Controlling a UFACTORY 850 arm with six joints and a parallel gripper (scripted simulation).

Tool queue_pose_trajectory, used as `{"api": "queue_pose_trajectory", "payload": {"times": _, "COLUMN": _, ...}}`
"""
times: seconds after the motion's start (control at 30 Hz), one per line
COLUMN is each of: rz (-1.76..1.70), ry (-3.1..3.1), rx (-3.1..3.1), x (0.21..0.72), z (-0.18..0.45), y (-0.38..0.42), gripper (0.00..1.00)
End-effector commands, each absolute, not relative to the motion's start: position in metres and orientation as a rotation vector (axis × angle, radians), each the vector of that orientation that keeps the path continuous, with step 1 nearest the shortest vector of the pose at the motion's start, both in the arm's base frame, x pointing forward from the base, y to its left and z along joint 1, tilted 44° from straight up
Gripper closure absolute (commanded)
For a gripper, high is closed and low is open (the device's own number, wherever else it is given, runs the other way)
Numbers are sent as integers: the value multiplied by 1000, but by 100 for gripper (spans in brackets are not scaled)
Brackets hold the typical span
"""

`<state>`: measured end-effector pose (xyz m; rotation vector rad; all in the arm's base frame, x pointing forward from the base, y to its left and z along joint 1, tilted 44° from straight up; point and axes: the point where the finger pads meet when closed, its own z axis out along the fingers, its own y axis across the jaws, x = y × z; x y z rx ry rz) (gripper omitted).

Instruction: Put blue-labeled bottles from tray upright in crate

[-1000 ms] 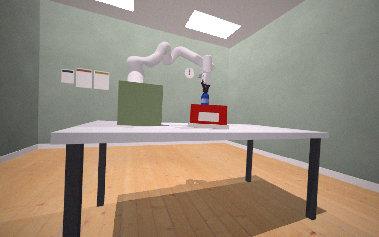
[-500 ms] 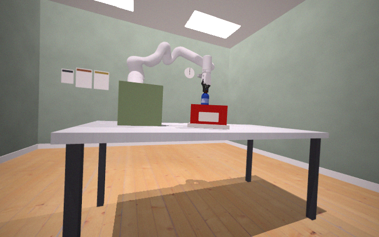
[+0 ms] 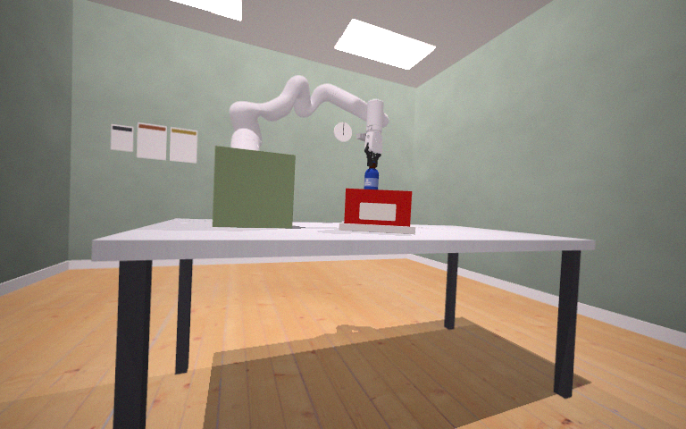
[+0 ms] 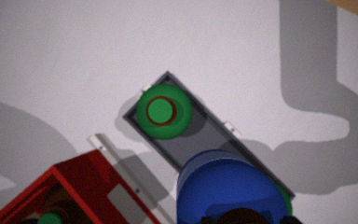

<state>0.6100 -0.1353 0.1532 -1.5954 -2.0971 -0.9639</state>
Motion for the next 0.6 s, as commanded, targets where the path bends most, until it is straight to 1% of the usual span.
{"api": "queue_pose_trajectory", "payload": {"times": 0.0, "rz": -966, "ry": -2099, "rx": -1597, "x": 609, "z": 152, "y": -139, "gripper": 100}}
{"api": "queue_pose_trajectory", "payload": {"times": 0.57, "rz": -966, "ry": -2099, "rx": -1597, "x": 599, "z": 136, "y": -153, "gripper": 100}}
